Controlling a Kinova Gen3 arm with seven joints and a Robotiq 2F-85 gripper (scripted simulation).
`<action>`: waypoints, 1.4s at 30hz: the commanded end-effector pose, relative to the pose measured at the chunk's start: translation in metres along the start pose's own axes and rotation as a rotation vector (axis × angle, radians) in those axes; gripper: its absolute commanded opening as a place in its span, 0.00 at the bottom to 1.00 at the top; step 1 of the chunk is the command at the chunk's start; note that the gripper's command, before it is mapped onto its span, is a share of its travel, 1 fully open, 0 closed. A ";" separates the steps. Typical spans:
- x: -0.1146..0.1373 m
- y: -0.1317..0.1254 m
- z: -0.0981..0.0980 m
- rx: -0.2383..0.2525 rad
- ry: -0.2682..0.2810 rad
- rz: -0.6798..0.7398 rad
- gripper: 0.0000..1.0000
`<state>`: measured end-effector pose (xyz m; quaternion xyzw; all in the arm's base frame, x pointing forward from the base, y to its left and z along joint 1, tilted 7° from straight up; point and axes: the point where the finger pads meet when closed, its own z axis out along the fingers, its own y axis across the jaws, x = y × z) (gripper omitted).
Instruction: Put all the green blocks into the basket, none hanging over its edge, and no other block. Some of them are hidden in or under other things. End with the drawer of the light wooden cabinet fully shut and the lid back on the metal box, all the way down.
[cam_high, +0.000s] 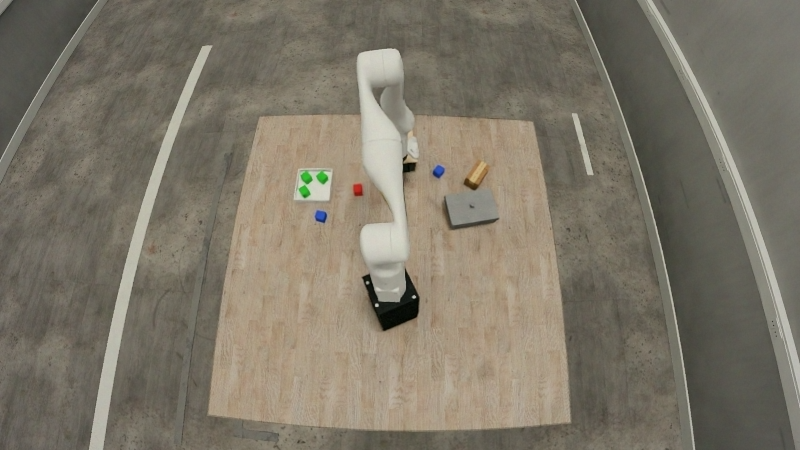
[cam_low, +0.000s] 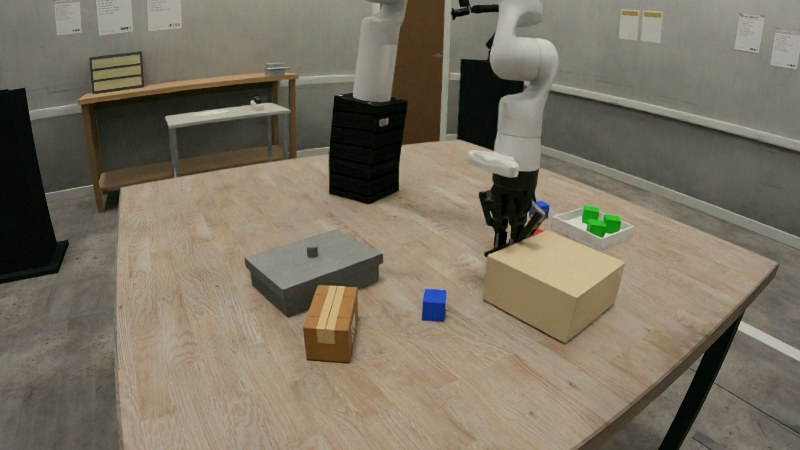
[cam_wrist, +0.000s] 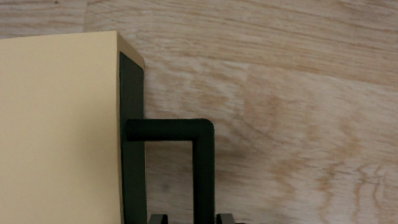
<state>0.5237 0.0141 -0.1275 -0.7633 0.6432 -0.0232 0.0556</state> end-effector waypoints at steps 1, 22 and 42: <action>0.000 -0.001 -0.001 0.002 0.000 0.000 0.30; 0.000 -0.001 -0.001 0.002 0.000 0.000 0.30; 0.000 -0.001 -0.020 0.002 0.000 0.000 0.30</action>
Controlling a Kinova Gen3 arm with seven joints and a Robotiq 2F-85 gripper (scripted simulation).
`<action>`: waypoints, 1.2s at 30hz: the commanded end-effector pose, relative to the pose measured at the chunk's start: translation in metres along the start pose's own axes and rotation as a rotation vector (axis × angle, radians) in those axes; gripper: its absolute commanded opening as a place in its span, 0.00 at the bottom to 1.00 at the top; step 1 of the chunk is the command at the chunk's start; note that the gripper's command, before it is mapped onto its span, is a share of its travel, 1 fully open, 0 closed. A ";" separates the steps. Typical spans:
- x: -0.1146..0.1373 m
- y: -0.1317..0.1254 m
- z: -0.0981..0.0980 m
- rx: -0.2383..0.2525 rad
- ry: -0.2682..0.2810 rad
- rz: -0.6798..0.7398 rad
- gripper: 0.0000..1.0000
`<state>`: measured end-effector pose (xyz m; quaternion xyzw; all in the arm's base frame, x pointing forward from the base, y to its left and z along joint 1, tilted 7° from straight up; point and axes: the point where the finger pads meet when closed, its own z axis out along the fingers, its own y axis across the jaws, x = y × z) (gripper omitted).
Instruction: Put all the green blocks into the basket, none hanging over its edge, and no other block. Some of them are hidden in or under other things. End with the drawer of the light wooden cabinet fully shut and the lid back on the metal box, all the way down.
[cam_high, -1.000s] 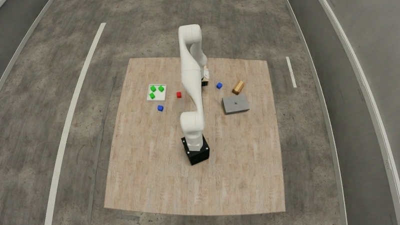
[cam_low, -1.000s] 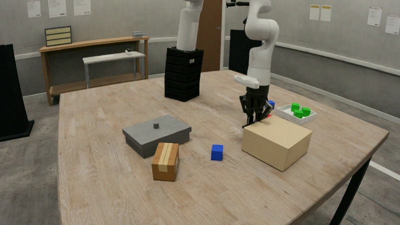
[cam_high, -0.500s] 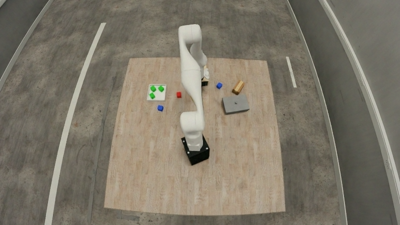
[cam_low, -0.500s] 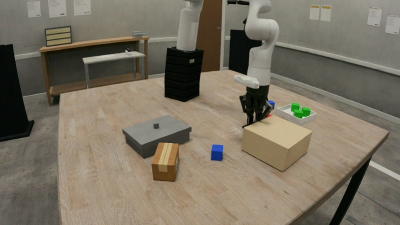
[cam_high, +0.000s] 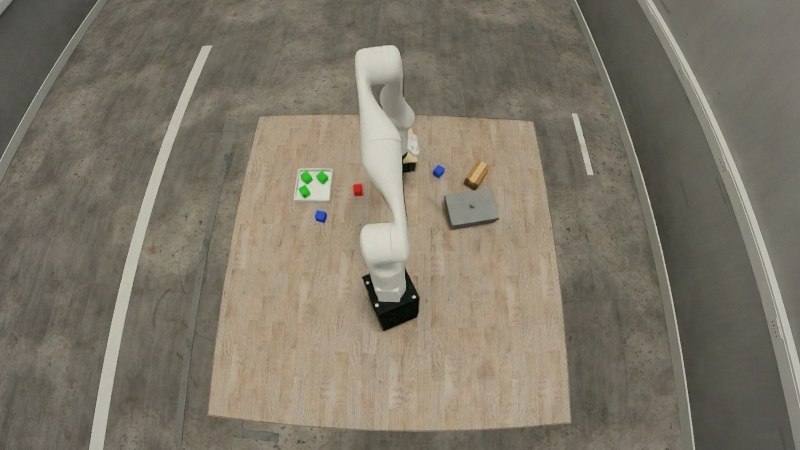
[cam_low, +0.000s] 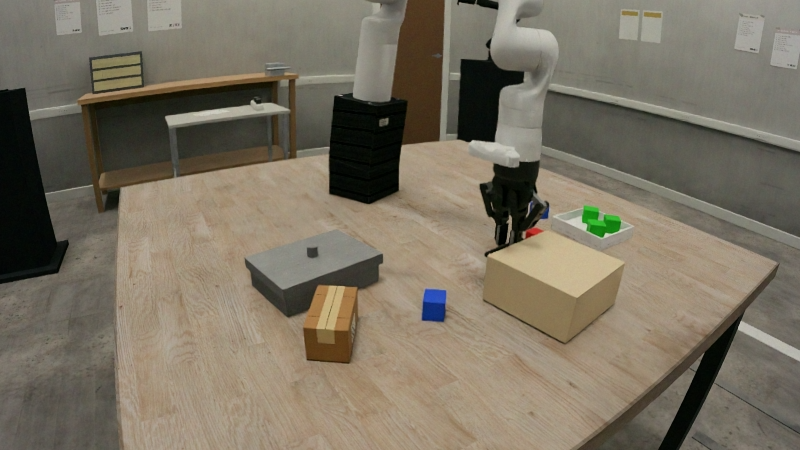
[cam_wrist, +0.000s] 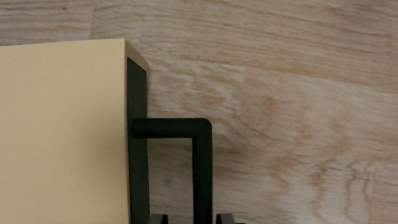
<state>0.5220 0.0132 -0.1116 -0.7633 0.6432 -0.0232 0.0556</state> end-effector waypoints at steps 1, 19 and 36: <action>0.000 -0.001 -0.007 0.002 0.000 0.000 0.30; 0.000 -0.001 -0.064 0.002 0.000 0.000 0.30; 0.000 -0.001 -0.103 0.002 0.000 0.000 0.30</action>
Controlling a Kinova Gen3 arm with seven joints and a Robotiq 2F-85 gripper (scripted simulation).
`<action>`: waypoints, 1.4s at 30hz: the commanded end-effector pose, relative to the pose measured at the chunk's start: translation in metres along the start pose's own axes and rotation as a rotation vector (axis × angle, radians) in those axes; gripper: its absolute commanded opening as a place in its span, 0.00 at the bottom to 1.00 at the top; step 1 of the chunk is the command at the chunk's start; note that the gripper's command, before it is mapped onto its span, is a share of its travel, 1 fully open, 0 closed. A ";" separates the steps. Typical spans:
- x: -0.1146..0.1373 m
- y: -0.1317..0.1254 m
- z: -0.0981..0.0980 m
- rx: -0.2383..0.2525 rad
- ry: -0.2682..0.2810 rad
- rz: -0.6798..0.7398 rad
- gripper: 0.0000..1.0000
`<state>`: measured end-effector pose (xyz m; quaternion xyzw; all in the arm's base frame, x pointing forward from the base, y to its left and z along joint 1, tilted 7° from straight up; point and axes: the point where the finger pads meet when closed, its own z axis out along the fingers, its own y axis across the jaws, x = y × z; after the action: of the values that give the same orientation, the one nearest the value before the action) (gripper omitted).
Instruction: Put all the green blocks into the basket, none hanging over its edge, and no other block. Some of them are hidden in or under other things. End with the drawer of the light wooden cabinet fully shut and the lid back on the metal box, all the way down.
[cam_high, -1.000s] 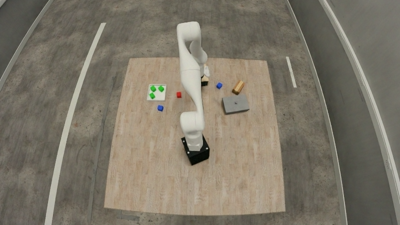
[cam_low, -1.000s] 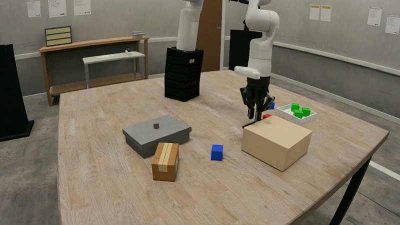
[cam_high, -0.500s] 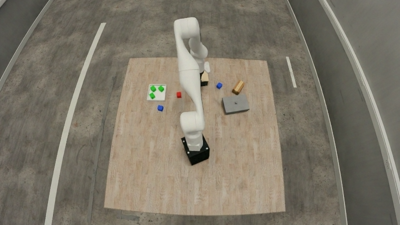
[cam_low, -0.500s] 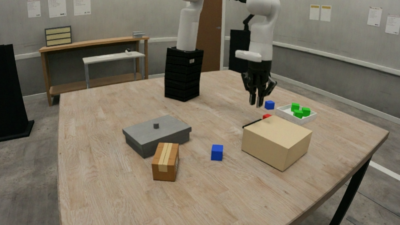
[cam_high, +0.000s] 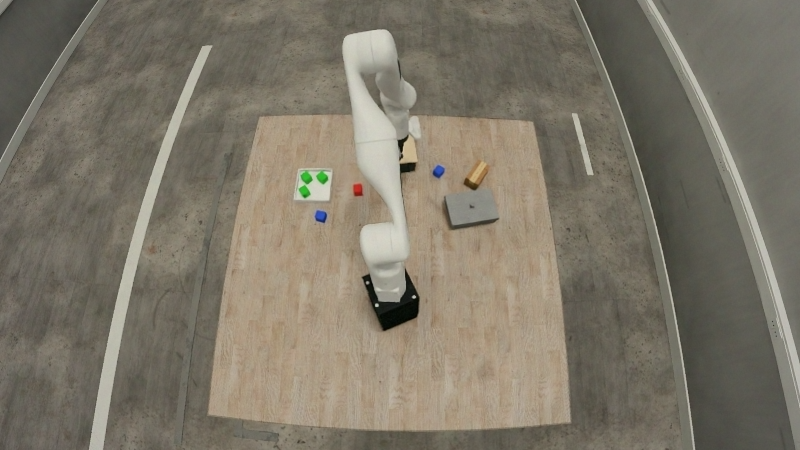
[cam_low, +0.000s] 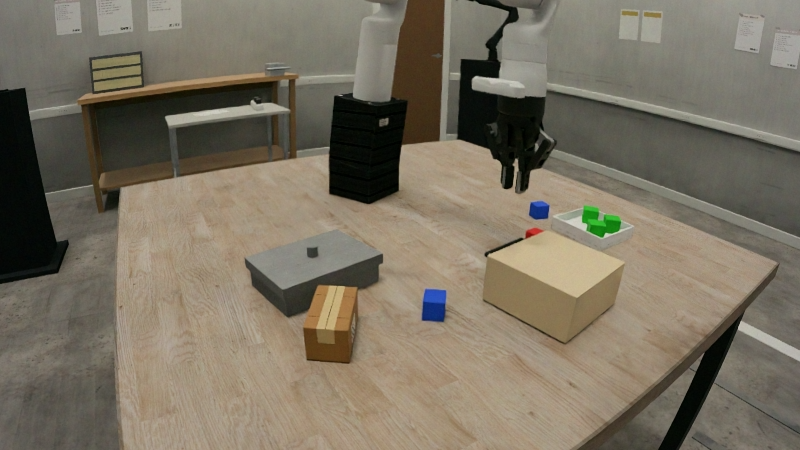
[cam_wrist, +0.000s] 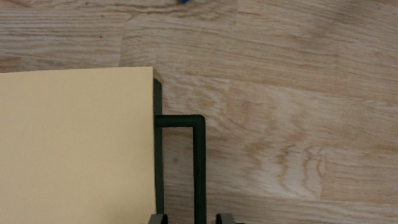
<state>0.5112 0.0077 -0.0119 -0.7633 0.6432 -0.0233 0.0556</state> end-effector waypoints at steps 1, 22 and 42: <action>0.000 -0.001 -0.004 0.002 0.000 0.000 0.30; -0.019 0.051 -0.035 0.002 0.000 0.000 0.30; -0.020 0.055 -0.037 0.002 0.000 0.000 0.30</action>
<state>0.4499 0.0159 0.0185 -0.7633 0.6432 -0.0233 0.0556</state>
